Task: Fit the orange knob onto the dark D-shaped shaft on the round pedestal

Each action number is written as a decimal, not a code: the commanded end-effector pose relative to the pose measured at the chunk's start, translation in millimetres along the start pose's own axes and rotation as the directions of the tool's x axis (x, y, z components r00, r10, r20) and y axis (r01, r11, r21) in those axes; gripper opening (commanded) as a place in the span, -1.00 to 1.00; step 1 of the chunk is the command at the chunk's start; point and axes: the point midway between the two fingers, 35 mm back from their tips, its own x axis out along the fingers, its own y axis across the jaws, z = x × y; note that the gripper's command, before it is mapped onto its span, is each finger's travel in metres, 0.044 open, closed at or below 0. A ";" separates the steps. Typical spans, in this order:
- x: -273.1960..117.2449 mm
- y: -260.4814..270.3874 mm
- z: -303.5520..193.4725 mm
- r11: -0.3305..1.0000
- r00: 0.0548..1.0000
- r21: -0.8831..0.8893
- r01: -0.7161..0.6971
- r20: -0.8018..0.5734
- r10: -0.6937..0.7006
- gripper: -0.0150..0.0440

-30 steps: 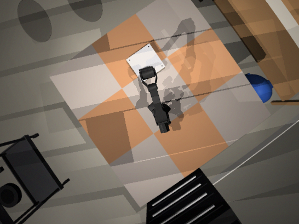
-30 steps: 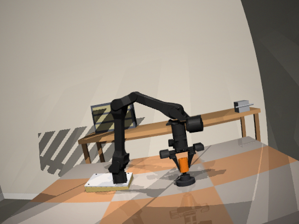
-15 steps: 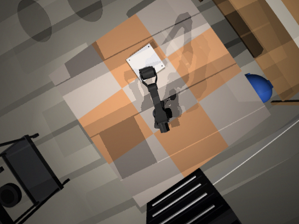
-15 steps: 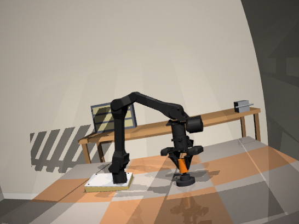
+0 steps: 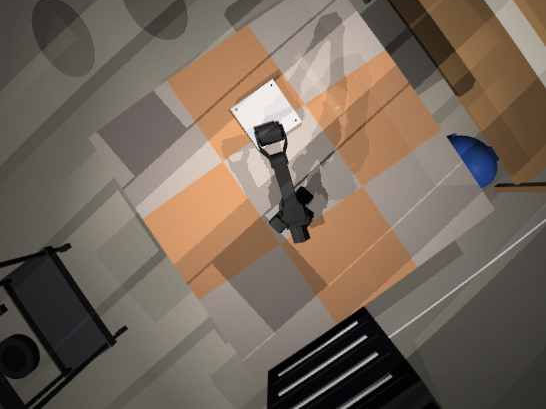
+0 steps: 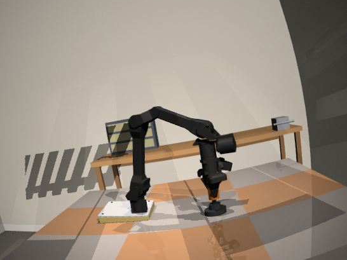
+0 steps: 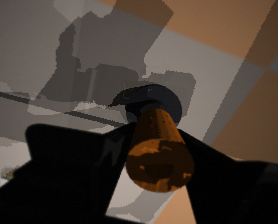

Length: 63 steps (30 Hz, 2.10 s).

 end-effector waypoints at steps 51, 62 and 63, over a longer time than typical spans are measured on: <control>-0.2 0.7 -1.4 0.819 1.000 0.574 -0.003 0.001 0.003 -0.49; 1.9 0.3 -0.6 0.819 1.000 0.574 -0.003 0.001 0.003 -0.49; 2.1 0.3 -0.6 0.819 1.000 0.574 -0.003 0.001 0.003 -0.49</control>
